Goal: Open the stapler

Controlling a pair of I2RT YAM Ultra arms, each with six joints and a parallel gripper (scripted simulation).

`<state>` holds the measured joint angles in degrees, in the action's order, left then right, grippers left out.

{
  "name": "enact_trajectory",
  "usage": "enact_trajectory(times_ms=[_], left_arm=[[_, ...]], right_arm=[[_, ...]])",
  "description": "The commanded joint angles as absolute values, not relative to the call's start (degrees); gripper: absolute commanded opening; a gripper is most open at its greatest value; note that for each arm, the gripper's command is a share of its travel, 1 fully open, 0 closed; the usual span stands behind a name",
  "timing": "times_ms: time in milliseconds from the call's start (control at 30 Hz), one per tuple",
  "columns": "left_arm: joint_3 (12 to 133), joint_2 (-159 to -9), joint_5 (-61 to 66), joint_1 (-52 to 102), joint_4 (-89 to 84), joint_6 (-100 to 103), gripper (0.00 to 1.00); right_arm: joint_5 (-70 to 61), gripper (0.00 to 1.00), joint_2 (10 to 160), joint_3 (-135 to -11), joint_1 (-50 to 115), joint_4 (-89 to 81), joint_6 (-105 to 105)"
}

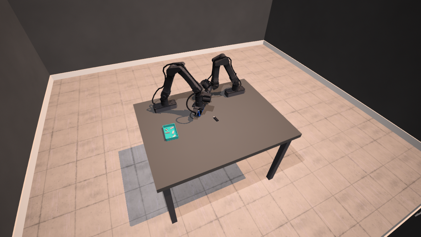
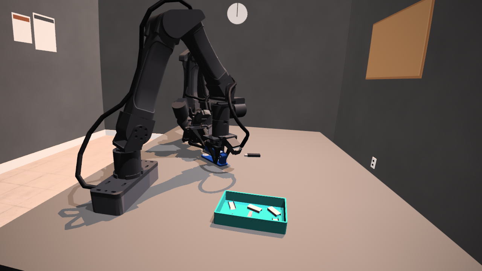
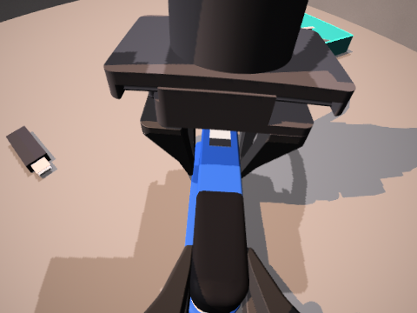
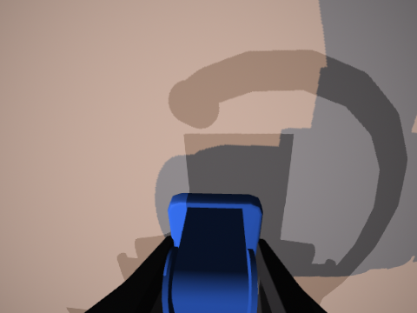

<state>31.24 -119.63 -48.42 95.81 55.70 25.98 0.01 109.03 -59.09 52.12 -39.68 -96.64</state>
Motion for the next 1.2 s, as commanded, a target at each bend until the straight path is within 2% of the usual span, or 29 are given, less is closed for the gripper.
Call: enact_trajectory(times_ms=[0, 300, 700, 767, 800, 1167], left_arm=[[32.5, -117.4, -47.8, 95.1, 52.0, 27.1, 0.17], [35.0, -109.1, -43.6, 93.4, 35.0, 30.9, 0.17], [35.9, -108.9, -43.9, 93.4, 33.0, 31.6, 0.17], [35.9, -108.9, -43.9, 93.4, 33.0, 31.6, 0.17], [35.9, -108.9, -43.9, 93.4, 33.0, 31.6, 0.17], [35.3, -109.5, -43.9, 93.8, 33.6, 31.2, 0.17]], right_arm=[[0.0, 0.28, 108.7, -59.2, 52.0, -39.7, -96.6], [0.0, 0.28, 108.7, -59.2, 52.0, -39.7, -96.6], [0.0, 0.28, 108.7, -59.2, 52.0, -39.7, -96.6], [0.0, 0.51, 108.7, -59.2, 52.0, -39.7, -96.6], [0.0, 0.56, 108.7, -59.2, 52.0, -39.7, -96.6], [0.3, 0.56, 104.3, -58.0, 52.4, -40.6, -97.1]])
